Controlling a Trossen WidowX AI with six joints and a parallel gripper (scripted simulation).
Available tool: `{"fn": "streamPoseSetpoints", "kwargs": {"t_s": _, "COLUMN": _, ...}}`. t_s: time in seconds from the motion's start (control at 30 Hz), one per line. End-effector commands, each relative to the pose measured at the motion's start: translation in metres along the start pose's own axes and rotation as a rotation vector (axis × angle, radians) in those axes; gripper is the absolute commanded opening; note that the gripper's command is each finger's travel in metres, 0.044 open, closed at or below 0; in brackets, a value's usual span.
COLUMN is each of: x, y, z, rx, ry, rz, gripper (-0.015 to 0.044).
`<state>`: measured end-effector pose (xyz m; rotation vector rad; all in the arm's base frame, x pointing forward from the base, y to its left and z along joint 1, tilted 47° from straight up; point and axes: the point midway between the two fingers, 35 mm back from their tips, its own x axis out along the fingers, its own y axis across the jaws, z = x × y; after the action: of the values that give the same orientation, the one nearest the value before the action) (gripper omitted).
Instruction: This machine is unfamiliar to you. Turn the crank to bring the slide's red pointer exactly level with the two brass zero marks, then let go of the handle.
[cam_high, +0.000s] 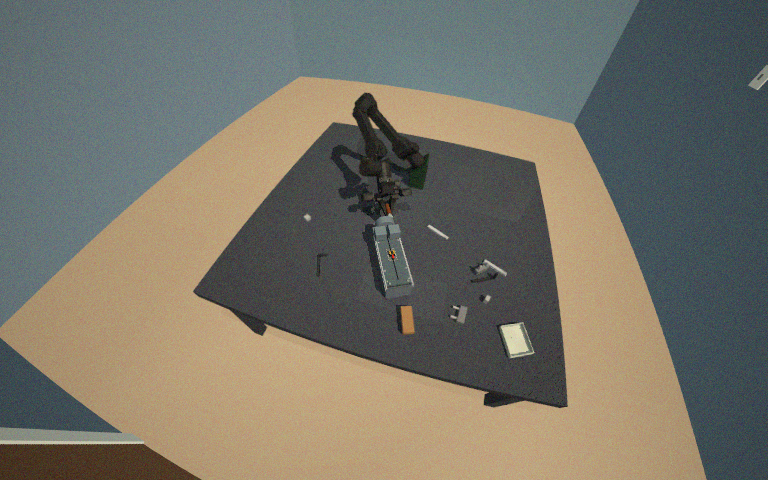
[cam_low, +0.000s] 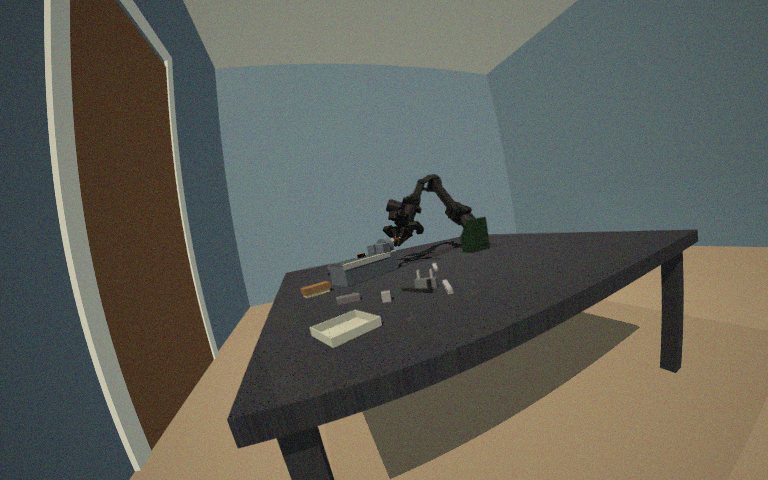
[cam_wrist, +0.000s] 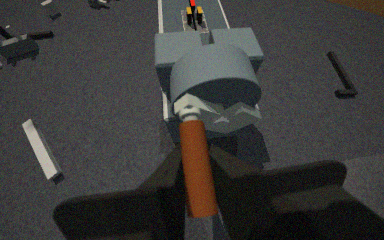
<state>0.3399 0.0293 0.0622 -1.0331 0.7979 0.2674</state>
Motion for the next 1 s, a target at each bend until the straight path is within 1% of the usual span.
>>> {"fn": "streamPoseSetpoints", "kwargs": {"t_s": 0.0, "x": -0.006, "y": -0.006, "z": 0.005, "rx": 0.003, "ry": -0.013, "rz": -0.012, "gripper": 0.0}}
{"fn": "streamPoseSetpoints", "kwargs": {"t_s": 0.97, "x": -0.009, "y": -0.017, "z": 0.008, "rx": 0.003, "ry": -0.013, "rz": -0.013, "gripper": 0.0}}
